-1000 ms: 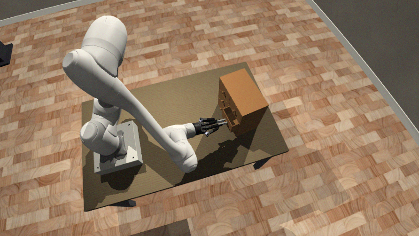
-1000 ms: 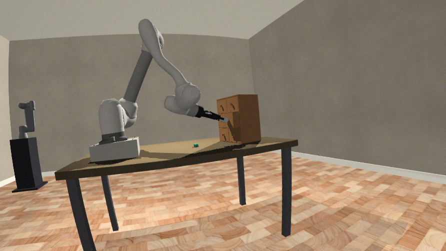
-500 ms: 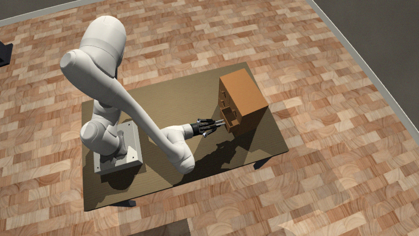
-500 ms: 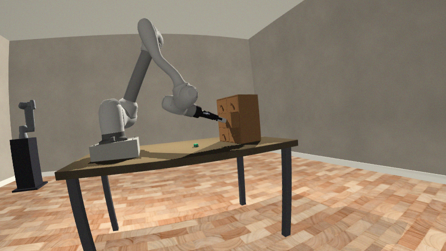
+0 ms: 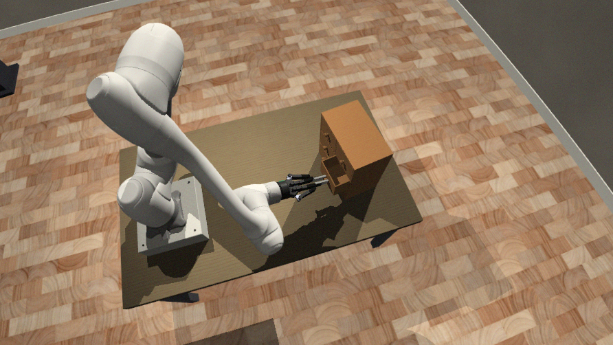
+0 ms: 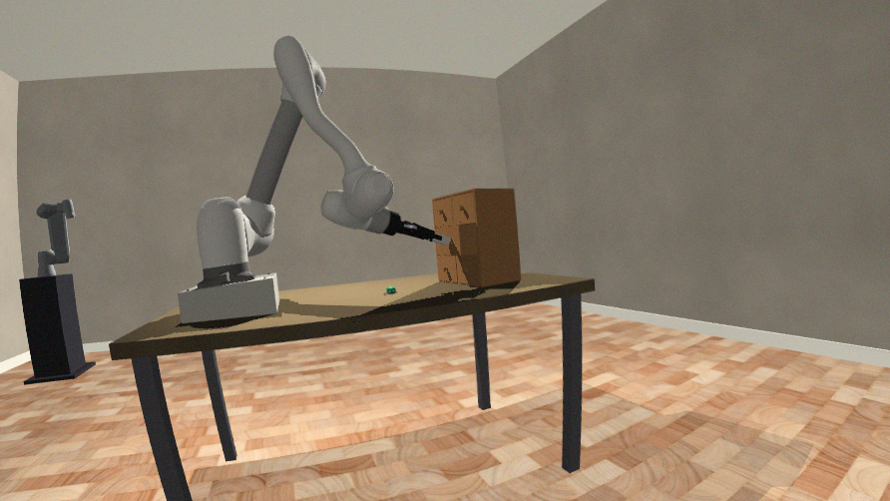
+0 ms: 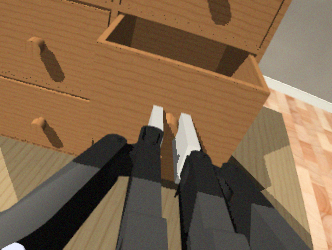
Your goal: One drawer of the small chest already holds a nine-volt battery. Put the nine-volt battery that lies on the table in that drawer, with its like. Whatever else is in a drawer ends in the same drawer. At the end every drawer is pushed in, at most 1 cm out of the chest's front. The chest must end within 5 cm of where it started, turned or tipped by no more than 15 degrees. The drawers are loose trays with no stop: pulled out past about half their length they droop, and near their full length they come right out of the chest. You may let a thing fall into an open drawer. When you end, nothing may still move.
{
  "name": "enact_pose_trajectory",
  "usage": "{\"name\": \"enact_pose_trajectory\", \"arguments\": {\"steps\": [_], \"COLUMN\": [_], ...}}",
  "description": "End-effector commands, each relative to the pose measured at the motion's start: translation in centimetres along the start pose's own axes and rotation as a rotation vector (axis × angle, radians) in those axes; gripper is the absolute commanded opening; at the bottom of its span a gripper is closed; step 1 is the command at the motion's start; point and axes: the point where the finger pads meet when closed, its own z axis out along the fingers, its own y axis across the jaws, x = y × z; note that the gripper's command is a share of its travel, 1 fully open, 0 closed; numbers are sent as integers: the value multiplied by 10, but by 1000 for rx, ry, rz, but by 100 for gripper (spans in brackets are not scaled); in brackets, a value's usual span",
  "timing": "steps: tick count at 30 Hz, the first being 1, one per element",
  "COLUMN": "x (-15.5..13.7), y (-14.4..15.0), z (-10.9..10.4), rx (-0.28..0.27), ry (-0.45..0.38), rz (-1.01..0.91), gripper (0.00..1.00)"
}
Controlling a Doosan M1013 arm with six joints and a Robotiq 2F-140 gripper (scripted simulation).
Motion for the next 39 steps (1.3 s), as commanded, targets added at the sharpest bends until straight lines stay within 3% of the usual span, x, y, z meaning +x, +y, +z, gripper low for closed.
{"name": "enact_pose_trajectory", "arguments": {"steps": [1, 16, 25, 33, 39], "x": [0, 0, 0, 0, -5], "y": [0, 0, 0, 0, 0], "z": [0, 0, 0, 0, -15], "rx": [0, 0, 0, 0, 0], "ry": [0, 0, 0, 0, 0], "rz": [0, 0, 0, 0, 0], "gripper": [8, 8, 20, 20, 20]}}
